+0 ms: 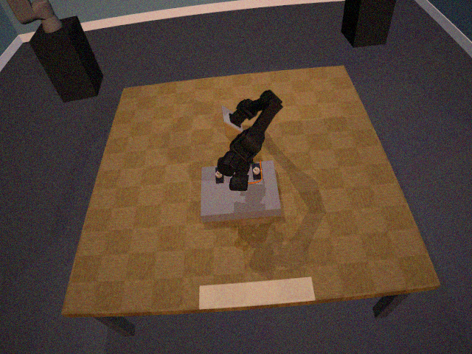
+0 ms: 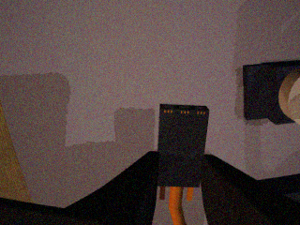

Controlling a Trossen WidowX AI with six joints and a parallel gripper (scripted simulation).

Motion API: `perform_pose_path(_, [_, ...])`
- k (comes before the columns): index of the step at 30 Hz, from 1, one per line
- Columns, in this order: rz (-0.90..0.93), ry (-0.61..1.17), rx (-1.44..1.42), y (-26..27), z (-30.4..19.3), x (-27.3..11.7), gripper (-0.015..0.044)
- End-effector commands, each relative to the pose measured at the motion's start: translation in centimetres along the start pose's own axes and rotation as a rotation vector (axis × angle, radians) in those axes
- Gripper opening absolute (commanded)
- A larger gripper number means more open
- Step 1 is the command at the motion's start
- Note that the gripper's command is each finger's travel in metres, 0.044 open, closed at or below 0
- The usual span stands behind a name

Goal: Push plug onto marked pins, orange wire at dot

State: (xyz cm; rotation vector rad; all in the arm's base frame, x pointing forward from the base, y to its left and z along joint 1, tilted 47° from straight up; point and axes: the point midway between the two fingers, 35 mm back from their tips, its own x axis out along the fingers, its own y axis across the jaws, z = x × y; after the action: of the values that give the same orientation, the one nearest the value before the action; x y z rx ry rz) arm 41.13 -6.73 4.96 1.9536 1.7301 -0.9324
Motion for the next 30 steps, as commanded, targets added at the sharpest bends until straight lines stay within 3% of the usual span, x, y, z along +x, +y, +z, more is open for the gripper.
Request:
perform_pose_path(1, [0.0, -0.003, 0.006, 0.0, 0.1, -1.6, 0.0])
perform_pose_path(8, [0.001, -0.005, -0.059, -0.7, 0.5, -2.4, 0.0])
perform_pose_path(30, [-0.006, -0.02, -0.674, -7.2, 3.9, -4.0, 0.0])
